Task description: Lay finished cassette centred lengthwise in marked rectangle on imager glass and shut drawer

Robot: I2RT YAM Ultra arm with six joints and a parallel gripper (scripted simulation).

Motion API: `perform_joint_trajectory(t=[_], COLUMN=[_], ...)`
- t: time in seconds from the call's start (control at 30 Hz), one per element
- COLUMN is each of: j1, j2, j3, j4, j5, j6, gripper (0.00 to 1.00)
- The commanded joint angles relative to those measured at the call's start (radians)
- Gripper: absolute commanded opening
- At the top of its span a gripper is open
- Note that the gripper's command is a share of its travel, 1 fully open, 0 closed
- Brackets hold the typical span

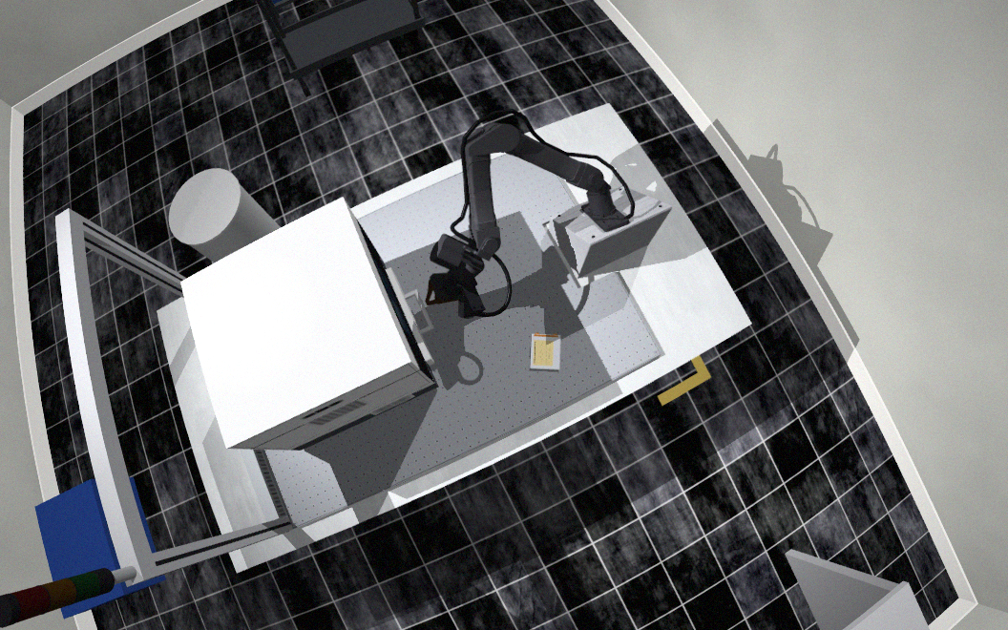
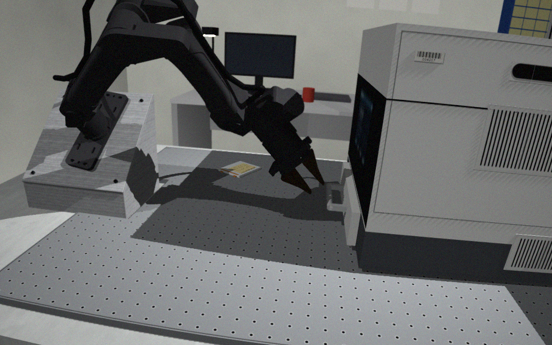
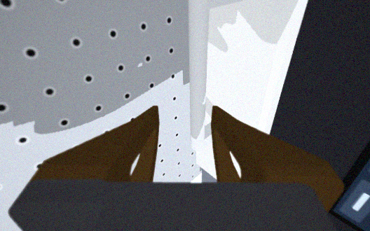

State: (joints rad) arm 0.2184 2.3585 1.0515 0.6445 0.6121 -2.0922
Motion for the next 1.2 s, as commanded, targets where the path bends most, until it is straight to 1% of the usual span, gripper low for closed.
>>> perform_joint_trajectory(t=[0.0, 0.13, 0.17, 0.33, 0.4, 0.43, 0.47, 0.5, 0.6, 0.67, 0.7, 0.77, 0.8, 0.9, 0.97, 1.0, 1.17], j1=[0.000, 0.004, 0.005, -0.018, -0.018, -0.003, -0.003, -0.005, -0.023, -0.033, -0.033, -0.026, -0.024, -0.039, -0.039, -0.037, -0.033], j2=[0.016, 0.032, 0.035, 0.056, 0.056, 0.059, 0.063, 0.066, 0.079, 0.087, 0.091, 0.098, 0.102, 0.114, 0.114, 0.118, 0.124], j3=[0.045, 0.054, 0.069, 0.090, 0.090, 0.060, 0.095, 0.109, 0.127, 0.118, 0.142, 0.152, 0.139, 0.175, 0.175, 0.140, 0.148], j4=[-0.003, -0.007, -0.008, -0.014, -0.014, -0.016, -0.015, -0.016, -0.021, -0.024, -0.025, -0.027, -0.029, -0.032, -0.032, -0.036, -0.038], j5=[-0.026, -0.031, -0.032, -0.038, -0.038, -0.040, -0.040, -0.041, -0.044, -0.048, -0.048, -0.050, -0.052, -0.054, -0.054, -0.057, -0.059], j6=[-0.002, -0.002, -0.002, -0.002, -0.002, -0.002, -0.002, -0.002, -0.002, -0.002, -0.002, -0.002, -0.002, -0.002, -0.002, -0.002, -0.002], gripper=[0.35, 0.35, 0.35, 0.35, 0.35, 0.35, 0.35, 0.35, 0.35, 0.35, 0.35, 0.35, 0.35, 0.35, 0.35, 0.35, 0.35])
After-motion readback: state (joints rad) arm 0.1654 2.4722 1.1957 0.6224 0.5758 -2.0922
